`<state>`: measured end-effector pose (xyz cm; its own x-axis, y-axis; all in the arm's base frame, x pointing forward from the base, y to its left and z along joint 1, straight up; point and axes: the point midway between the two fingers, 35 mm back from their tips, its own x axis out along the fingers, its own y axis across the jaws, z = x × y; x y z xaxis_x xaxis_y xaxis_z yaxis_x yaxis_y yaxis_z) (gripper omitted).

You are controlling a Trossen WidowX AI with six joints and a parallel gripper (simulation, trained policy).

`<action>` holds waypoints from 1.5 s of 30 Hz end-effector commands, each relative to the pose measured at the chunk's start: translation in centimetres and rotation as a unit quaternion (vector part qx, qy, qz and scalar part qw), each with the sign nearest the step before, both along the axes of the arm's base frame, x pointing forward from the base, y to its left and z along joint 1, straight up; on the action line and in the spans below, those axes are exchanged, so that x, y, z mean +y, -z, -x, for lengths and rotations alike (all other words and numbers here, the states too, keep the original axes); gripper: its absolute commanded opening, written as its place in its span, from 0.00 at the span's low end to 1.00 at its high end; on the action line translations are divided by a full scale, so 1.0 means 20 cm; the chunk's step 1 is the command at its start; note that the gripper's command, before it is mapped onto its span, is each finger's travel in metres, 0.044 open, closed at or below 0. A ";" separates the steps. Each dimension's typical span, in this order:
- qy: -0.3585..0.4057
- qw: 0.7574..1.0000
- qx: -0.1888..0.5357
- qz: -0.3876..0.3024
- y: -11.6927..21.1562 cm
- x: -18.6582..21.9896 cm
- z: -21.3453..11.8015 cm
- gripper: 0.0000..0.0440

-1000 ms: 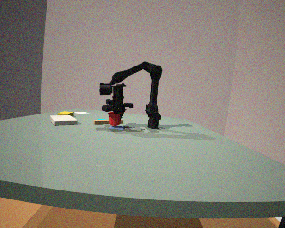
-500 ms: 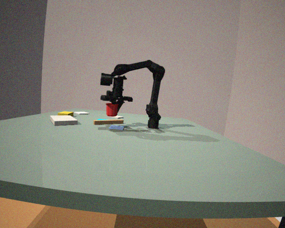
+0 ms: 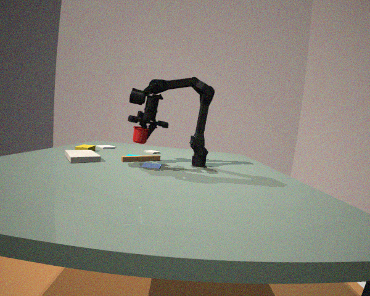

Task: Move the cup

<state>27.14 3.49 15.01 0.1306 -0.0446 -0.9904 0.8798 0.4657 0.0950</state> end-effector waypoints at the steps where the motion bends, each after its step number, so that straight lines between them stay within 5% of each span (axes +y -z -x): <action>1: 0.014 1.000 -0.019 0.004 -0.02 -0.06 -0.06 0.00; 25: 0.090 0.993 -0.070 0.021 0.15 -0.43 -0.31 0.00; 45: 0.123 0.991 -0.052 0.024 0.41 -0.54 -0.28 0.08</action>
